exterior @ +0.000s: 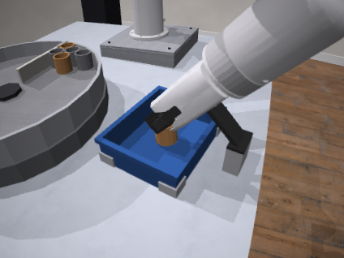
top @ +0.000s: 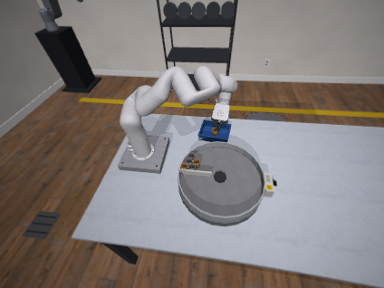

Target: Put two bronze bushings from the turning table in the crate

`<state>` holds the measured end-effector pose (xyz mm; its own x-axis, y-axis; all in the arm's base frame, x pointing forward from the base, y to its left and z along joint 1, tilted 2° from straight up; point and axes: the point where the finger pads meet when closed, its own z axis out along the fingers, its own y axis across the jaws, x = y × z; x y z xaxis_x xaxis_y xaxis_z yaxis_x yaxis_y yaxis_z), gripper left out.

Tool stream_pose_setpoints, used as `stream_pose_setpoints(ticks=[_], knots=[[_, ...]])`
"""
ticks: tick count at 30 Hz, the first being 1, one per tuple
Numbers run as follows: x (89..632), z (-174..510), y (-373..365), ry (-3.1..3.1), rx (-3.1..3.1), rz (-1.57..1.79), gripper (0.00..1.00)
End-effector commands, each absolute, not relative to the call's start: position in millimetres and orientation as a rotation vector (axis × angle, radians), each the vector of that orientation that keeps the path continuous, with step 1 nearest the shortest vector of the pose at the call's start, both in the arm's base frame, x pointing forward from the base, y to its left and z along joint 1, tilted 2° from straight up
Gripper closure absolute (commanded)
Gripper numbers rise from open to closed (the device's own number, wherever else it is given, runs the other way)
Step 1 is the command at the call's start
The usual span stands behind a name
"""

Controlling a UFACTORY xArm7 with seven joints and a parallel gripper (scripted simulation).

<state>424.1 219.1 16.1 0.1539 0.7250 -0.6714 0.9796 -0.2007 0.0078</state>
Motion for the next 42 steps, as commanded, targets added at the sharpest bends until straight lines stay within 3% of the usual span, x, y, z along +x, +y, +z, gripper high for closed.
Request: stream_pose_setpoints(ticks=[1, 28, 29, 42], knots=[[425.1, 16.0, 220.2, 1.620, 1.993, -0.755, 1.00], [425.2, 13.4, 220.2, 1.620, 1.993, -0.755, 1.00], [425.2, 13.4, 220.2, 1.620, 1.993, -0.755, 0.89], [425.2, 13.4, 220.2, 1.620, 1.993, -0.755, 0.89]])
